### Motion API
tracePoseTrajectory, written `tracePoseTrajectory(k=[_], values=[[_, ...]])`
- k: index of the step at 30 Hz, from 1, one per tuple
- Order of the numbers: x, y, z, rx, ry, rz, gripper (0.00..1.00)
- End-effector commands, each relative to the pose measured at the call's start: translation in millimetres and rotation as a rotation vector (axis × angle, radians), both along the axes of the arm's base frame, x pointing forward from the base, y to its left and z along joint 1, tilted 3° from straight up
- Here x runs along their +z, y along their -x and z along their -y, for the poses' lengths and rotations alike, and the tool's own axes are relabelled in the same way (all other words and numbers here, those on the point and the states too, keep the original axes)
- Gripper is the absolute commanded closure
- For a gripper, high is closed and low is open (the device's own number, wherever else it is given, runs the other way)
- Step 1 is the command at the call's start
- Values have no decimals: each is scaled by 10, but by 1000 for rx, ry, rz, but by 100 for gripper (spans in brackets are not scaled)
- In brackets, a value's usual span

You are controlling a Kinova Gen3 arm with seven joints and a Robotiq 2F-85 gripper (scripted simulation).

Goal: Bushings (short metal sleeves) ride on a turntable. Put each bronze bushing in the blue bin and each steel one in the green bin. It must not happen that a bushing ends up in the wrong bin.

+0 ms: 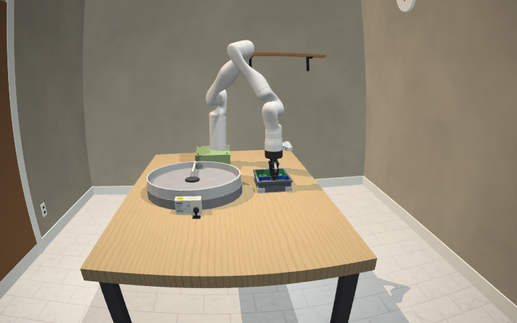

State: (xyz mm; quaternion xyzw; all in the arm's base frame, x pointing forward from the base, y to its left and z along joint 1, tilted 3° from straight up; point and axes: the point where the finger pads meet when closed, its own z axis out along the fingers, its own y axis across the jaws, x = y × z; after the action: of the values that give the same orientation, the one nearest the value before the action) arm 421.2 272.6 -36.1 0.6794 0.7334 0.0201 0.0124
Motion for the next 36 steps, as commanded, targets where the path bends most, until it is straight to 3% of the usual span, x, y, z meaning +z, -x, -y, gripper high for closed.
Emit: tracePoseTrajectory(k=[1, 36], values=[[9, -6, -4, 0, -1, 2, 84], [116, -8, 4, 0, -1, 1, 84]])
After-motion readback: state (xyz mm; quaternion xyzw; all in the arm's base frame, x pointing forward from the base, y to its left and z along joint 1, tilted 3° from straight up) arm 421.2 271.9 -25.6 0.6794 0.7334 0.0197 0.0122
